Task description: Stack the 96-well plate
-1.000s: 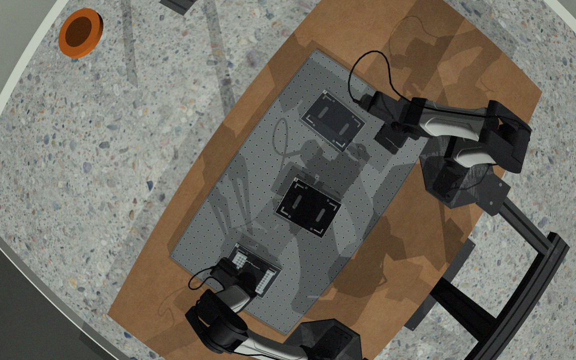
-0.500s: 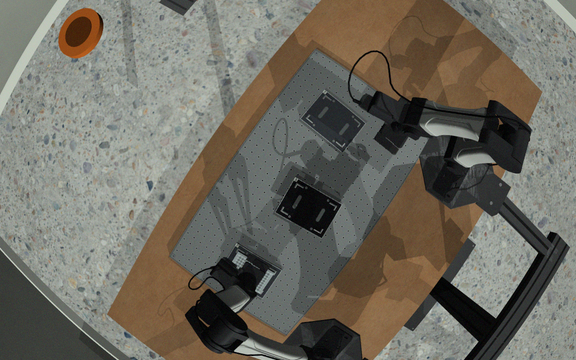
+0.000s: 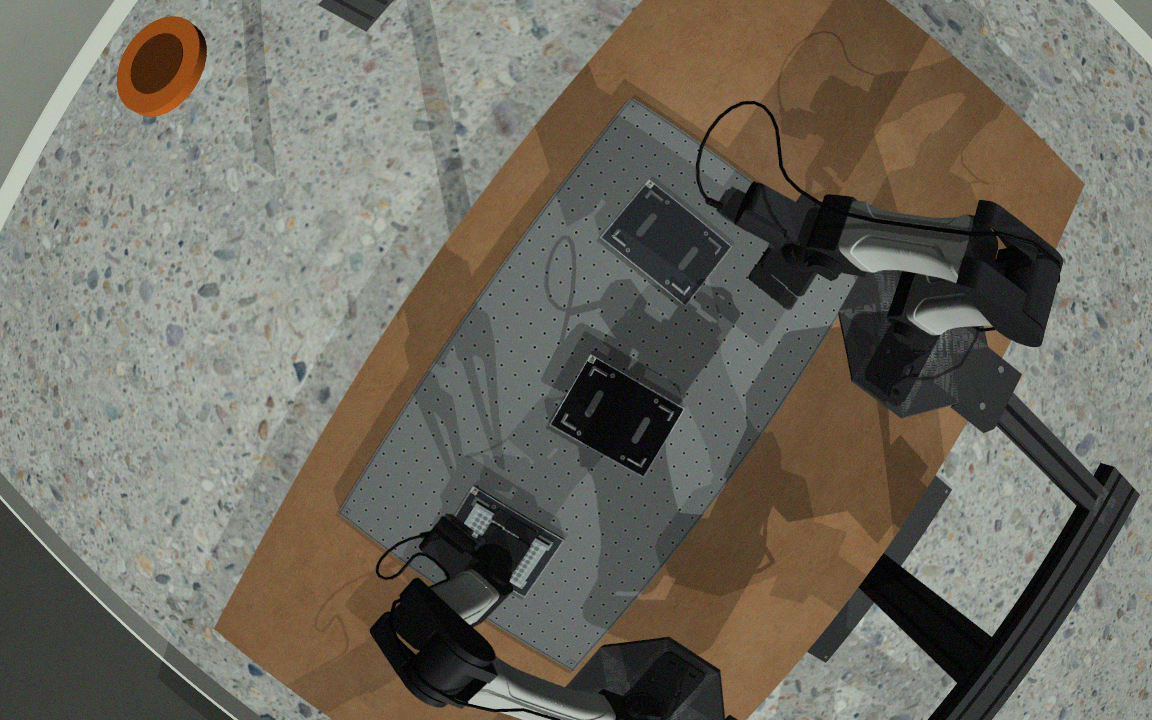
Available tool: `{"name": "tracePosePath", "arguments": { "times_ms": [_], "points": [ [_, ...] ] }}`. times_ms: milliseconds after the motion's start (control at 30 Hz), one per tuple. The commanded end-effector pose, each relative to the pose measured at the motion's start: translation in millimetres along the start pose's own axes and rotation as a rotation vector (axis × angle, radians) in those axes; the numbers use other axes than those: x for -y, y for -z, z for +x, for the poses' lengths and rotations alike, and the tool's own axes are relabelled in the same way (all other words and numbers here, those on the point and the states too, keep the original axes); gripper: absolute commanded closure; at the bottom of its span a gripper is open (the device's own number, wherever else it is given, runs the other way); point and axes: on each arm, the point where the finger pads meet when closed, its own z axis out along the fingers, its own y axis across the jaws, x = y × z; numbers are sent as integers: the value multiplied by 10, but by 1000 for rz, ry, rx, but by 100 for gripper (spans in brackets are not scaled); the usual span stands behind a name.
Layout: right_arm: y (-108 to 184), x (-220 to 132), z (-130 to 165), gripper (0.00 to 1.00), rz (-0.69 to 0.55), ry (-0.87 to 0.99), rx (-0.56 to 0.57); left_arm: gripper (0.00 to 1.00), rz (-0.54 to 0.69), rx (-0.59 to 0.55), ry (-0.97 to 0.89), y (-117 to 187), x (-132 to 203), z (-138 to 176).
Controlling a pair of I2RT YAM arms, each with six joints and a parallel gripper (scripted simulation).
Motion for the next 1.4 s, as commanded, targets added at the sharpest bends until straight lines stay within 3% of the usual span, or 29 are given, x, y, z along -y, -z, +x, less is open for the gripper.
{"name": "tracePosePath", "arguments": {
  "times_ms": [0,500,567,1367],
  "points": [
    [-13,-1,88,0,-8,6,-20,0,2,4,0,-1,-2,-23],
    [-13,-1,88,0,-8,6,-20,0,2,-13,0,-33,-24,21],
    [-13,-1,88,0,-8,6,-20,0,6,16,1,74,-6,-84],
    [-13,-1,88,0,-8,6,-20,0,4,9,1,235,23,-47]
  ]
}}
